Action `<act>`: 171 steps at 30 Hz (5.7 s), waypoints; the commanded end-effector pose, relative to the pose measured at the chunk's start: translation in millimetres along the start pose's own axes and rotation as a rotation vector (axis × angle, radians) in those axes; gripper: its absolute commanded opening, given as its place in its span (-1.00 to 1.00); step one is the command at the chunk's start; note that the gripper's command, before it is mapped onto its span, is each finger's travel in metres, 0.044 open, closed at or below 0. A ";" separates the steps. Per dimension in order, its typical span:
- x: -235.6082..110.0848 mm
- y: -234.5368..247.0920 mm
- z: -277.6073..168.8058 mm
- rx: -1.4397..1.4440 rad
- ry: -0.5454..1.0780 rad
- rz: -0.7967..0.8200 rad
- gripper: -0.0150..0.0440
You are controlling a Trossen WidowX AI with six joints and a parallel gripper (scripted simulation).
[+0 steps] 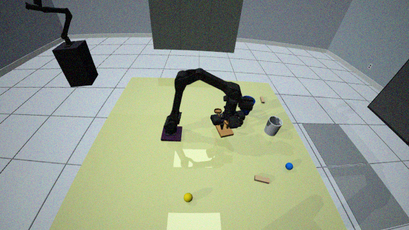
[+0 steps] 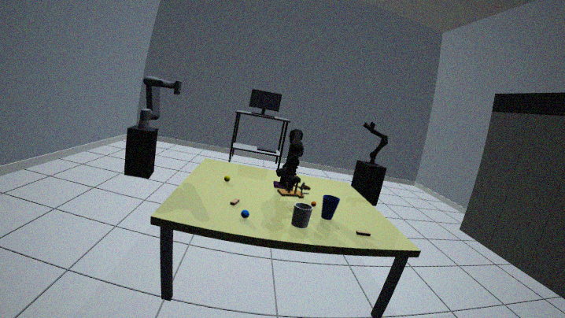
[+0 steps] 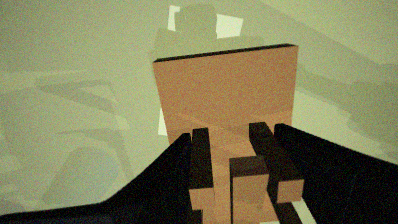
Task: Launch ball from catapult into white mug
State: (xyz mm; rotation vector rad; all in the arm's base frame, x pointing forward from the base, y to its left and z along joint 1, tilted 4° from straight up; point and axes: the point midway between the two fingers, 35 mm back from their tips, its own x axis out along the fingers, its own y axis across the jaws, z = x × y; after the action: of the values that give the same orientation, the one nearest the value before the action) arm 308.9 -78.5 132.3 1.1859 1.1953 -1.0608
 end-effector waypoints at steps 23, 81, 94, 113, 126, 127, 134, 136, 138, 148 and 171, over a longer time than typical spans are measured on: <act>3.8 24.2 0.9 -0.445 -0.008 0.013 -0.49; -44.6 27.1 1.0 -0.442 -0.006 0.011 1.00; -5.9 23.2 0.1 -0.445 -0.008 0.013 1.00; 23.6 24.7 0.7 -0.445 -0.008 0.013 1.00; 44.7 24.0 0.4 -0.445 -0.008 0.013 1.00; 46.0 23.9 0.3 -0.445 -0.008 0.013 1.00; 43.5 24.5 0.5 -0.450 -0.008 0.015 0.56; 43.5 24.5 0.5 -0.450 -0.008 0.015 0.38; 43.5 24.5 0.5 -0.450 -0.008 0.015 0.20; 32.6 25.1 0.8 -0.449 -0.008 0.015 -0.29; -4.5 27.3 -1.5 -0.969 -0.012 0.012 -0.49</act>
State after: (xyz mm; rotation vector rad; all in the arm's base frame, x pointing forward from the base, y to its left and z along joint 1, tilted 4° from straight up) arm 333.1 -75.3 136.1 0.4920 1.4292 -0.4226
